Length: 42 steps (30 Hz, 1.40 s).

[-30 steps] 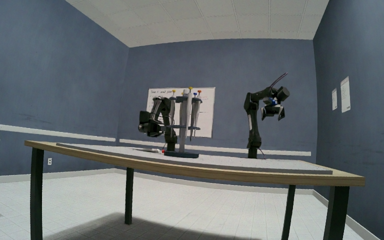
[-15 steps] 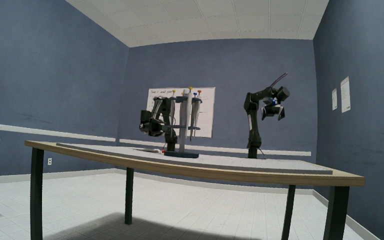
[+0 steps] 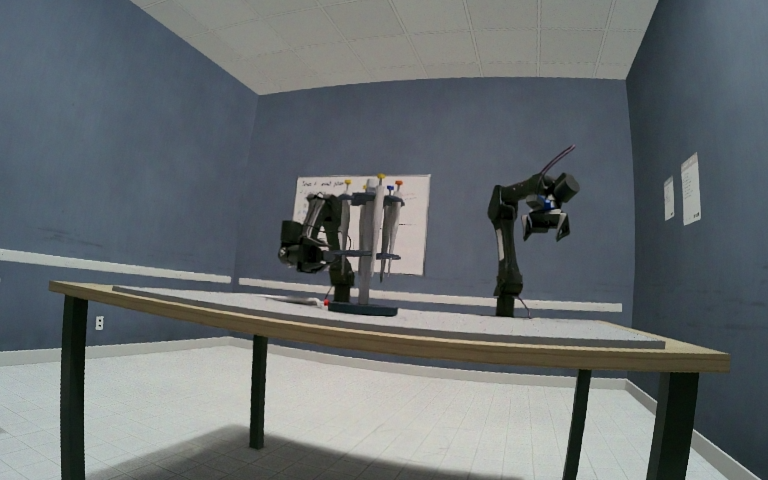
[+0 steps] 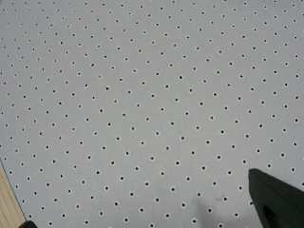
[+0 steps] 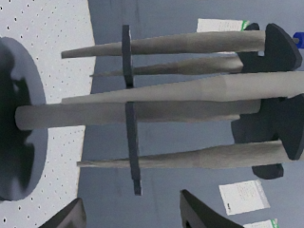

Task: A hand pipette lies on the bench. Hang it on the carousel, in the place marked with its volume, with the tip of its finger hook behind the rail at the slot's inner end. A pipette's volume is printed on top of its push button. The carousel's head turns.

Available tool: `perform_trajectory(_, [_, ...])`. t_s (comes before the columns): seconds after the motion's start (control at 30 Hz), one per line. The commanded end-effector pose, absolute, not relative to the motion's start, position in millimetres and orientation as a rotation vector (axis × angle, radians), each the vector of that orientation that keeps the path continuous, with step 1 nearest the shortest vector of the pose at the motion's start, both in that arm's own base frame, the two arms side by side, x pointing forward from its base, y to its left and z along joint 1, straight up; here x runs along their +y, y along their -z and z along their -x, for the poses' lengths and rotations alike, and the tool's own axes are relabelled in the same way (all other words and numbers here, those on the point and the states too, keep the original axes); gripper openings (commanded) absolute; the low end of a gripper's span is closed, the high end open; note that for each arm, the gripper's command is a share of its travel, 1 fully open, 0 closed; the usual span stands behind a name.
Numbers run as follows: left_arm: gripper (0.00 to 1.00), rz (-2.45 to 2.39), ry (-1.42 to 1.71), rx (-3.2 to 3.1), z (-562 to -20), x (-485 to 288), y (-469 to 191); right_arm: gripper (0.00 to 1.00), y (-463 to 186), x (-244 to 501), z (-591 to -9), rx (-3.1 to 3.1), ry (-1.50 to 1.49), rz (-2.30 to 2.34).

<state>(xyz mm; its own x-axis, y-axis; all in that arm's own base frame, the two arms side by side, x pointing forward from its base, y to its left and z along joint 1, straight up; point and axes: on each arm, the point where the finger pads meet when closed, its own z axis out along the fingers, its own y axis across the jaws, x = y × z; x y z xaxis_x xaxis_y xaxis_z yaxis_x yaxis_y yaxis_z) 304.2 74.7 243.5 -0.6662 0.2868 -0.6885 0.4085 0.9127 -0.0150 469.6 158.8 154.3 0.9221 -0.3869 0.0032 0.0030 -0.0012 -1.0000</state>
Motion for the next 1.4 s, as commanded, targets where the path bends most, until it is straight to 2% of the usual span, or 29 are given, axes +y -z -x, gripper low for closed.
perform_trajectory(0.0, [1.00,-0.508,0.201,2.303,-308,76,-253,0.49,-161,153,-480,0.322,0.335,1.542])
perform_trajectory(1.37, [1.00,-0.508,0.201,2.303,-308,76,-253,0.49,-158,194,-490,0.313,0.317,1.545])
